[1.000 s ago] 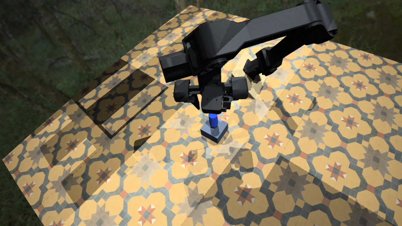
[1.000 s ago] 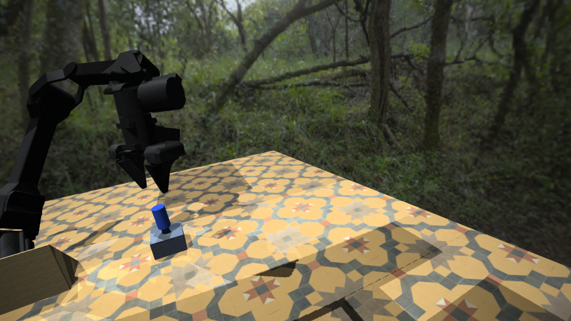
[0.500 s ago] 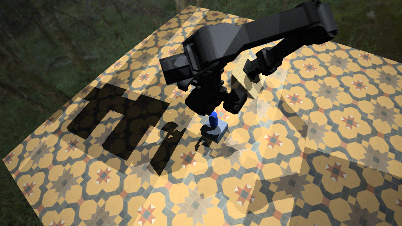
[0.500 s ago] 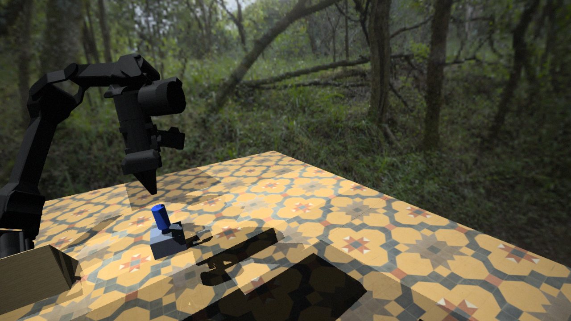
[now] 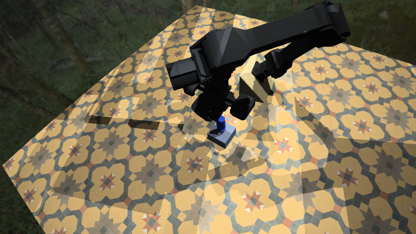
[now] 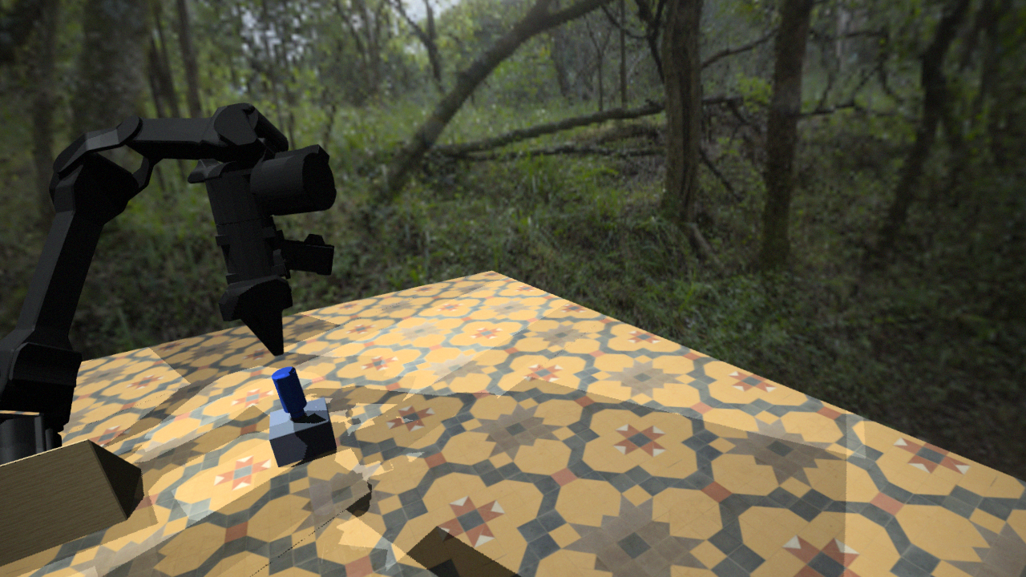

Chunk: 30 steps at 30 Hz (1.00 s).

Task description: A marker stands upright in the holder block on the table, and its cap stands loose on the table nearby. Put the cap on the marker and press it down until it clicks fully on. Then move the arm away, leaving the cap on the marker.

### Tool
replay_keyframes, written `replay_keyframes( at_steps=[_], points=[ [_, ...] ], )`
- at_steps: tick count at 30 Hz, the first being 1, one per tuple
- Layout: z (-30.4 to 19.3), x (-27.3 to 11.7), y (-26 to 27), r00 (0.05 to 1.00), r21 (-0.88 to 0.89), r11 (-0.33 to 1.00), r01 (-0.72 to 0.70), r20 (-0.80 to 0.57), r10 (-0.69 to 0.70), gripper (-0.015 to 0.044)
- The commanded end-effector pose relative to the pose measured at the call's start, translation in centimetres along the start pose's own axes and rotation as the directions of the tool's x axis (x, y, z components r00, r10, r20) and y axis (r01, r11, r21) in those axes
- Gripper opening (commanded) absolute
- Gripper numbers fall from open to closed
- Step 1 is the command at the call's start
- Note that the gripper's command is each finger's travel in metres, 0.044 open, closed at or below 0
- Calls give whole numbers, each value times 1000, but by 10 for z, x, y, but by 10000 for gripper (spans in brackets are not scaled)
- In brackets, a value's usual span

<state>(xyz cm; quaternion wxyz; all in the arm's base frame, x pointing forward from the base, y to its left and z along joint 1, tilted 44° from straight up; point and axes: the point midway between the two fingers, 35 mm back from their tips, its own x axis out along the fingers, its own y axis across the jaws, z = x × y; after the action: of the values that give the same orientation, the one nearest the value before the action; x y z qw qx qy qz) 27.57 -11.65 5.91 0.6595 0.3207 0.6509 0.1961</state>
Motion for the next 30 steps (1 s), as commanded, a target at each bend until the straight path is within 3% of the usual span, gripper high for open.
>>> replay_keyframes(
  at_steps=[1, 20, 27, 30],
  points=[
    [-1, 7, 1, 1000, 4, 1000, -8, -2, 8, 0],
    [0, 34, 2, 1000, 4, 1000, -9, -2, 9, 0],
    [1, 25, 0, 1000, 2, 1000, -1, 5, 1, 0],
    [3, -9, -1, 1000, 31, 1000, 4, 23, -5, 0]
  ],
)
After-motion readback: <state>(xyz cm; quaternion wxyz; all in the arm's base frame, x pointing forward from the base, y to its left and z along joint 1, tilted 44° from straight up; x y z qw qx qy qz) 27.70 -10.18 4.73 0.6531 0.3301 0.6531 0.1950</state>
